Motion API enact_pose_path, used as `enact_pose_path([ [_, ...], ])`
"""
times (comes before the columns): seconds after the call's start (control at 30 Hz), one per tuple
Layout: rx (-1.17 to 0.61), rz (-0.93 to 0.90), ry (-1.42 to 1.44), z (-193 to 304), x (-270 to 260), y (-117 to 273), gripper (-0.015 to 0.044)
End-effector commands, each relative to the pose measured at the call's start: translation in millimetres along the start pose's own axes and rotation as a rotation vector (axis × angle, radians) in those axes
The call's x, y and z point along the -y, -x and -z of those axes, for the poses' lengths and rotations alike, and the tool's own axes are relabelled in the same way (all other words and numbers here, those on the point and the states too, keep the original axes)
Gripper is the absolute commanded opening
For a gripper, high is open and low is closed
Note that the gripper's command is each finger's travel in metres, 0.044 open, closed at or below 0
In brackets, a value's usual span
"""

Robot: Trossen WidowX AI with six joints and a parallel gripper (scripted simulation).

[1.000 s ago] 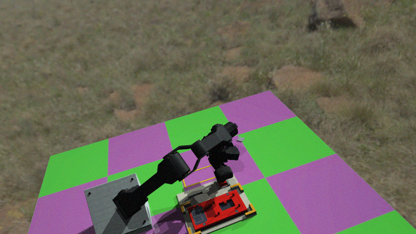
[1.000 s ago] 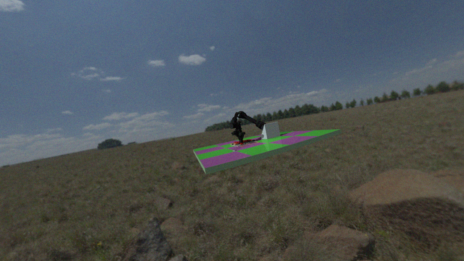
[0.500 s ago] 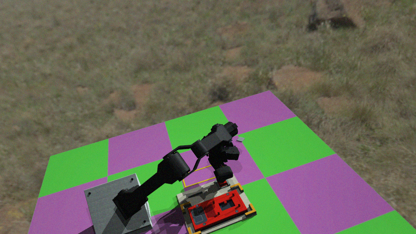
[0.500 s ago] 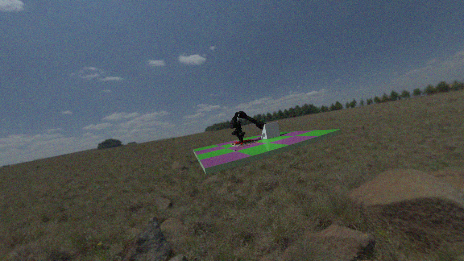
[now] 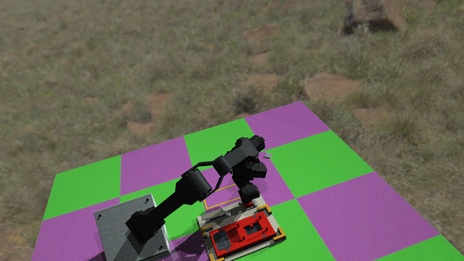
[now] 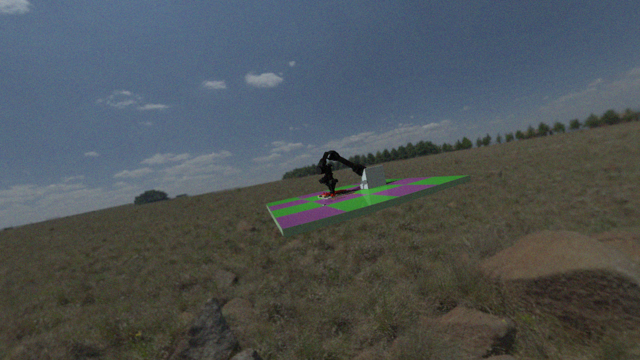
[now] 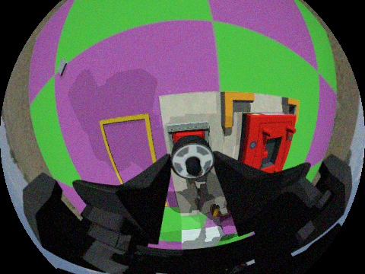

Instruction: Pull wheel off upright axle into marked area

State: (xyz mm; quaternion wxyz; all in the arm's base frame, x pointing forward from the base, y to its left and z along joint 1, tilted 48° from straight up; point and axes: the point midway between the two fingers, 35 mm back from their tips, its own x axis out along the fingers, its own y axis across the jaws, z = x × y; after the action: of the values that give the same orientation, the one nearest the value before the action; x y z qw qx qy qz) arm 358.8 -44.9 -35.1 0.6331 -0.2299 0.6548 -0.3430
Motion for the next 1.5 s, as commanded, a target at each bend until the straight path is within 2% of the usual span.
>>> enact_pose_path([
  [0.0, 0.002, -0.003, -0.003, -0.6, -0.3, 3.7, 0.0],
  [1.47, 0.004, -0.002, 0.001, -0.6, -0.7, 18.2, 0.0],
])
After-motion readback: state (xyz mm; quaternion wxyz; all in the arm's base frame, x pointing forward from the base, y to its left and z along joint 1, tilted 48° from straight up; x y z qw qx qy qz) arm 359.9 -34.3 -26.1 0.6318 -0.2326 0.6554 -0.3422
